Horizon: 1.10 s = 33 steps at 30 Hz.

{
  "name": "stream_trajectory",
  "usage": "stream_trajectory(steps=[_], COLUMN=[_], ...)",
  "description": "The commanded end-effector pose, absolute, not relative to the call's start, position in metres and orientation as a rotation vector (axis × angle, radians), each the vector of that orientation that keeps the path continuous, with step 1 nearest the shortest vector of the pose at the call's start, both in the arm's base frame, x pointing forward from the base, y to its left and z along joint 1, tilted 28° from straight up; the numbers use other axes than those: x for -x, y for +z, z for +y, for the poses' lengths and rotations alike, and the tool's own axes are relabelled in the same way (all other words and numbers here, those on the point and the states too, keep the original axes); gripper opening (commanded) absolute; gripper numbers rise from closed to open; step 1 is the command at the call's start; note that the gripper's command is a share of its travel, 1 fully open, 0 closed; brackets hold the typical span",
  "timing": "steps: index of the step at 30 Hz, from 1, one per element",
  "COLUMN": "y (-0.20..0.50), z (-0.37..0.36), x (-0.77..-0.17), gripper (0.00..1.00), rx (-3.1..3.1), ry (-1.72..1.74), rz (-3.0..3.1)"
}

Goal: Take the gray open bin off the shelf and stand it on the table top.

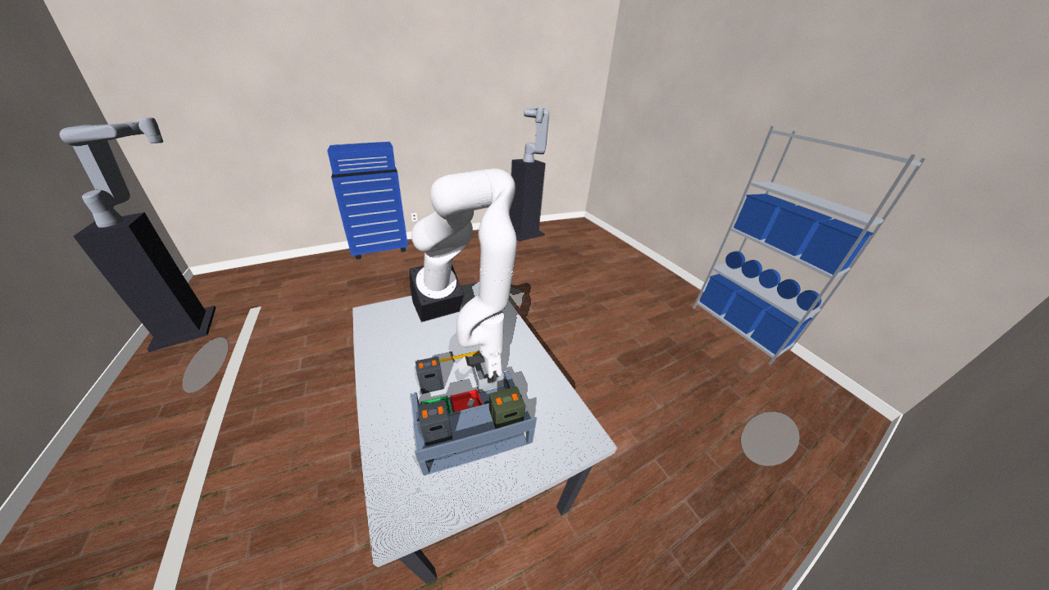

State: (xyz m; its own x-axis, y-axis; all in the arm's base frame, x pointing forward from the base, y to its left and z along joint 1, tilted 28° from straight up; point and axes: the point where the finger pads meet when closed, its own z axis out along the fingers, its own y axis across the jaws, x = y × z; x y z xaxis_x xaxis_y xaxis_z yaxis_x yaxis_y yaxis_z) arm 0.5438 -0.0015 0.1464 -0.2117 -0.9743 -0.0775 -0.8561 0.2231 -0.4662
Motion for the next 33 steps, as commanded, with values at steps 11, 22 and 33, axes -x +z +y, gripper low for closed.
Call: stream_trajectory(steps=[11, 22, 33], y=[0.1470, 0.1523, 0.1518], z=[-0.0015, -0.0013, -0.0013], x=[-0.5442, -0.5414, -0.5417], gripper=[0.00, 0.00, 0.00], rx=[1.698, 1.698, 1.698], ry=[-0.464, -0.463, -0.463], rz=[2.149, 2.149, 2.149])
